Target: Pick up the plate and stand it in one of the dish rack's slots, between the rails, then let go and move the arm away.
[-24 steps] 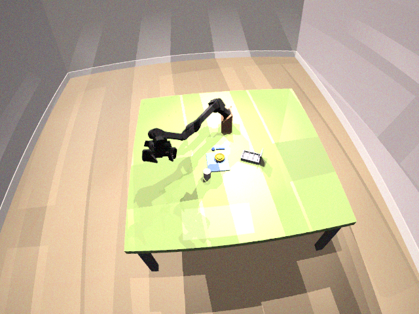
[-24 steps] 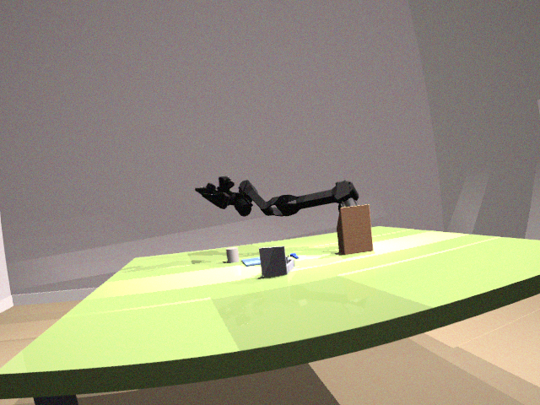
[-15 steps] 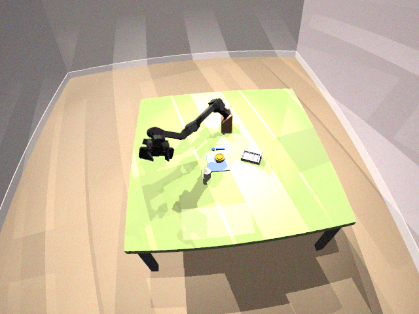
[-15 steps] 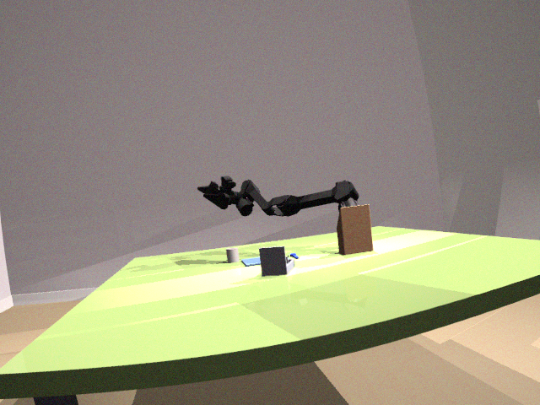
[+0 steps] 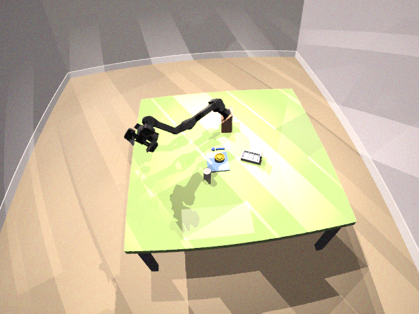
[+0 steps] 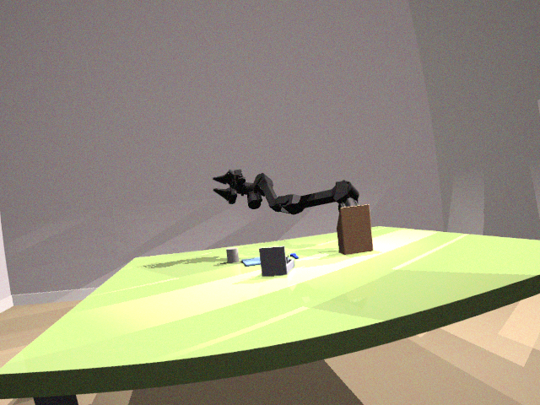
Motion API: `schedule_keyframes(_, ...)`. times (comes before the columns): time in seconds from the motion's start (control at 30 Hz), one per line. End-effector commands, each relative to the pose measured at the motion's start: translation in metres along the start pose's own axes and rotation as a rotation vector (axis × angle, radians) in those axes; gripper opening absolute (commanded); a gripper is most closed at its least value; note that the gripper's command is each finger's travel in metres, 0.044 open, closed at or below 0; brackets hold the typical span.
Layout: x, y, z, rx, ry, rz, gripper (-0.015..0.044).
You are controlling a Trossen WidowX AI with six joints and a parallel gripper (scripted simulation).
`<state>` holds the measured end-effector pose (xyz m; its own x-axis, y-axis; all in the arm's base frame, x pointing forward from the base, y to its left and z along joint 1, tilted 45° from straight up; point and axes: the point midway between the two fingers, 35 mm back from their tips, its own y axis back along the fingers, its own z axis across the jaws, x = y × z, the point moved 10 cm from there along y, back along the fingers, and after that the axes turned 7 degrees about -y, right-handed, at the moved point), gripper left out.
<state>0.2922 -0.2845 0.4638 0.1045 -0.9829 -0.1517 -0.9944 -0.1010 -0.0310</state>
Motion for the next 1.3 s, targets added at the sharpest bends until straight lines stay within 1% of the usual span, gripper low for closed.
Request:
schedule_keyframes(0.0, -0.006, 0.021, -0.019, 0.054, 0.102, 0.04, 0.04)
schedule_keyframes(0.17, -0.017, 0.048, -0.043, 0.122, 0.245, 0.092, 0.04)
schedule_keyframes(0.37, -0.026, 0.07, -0.06, 0.205, 0.343, 0.152, 0.04)
schedule_keyframes(0.5, -0.04, 0.092, -0.077, 0.252, 0.464, 0.194, 0.04)
schedule_keyframes(0.83, -0.07, 0.132, -0.101, 0.354, 0.657, 0.316, 0.04)
schedule_keyframes(1.03, -0.083, 0.14, -0.107, 0.384, 0.807, 0.358, 0.04)
schedule_keyframes(1.27, -0.121, 0.169, -0.123, 0.44, 0.991, 0.426, 0.04)
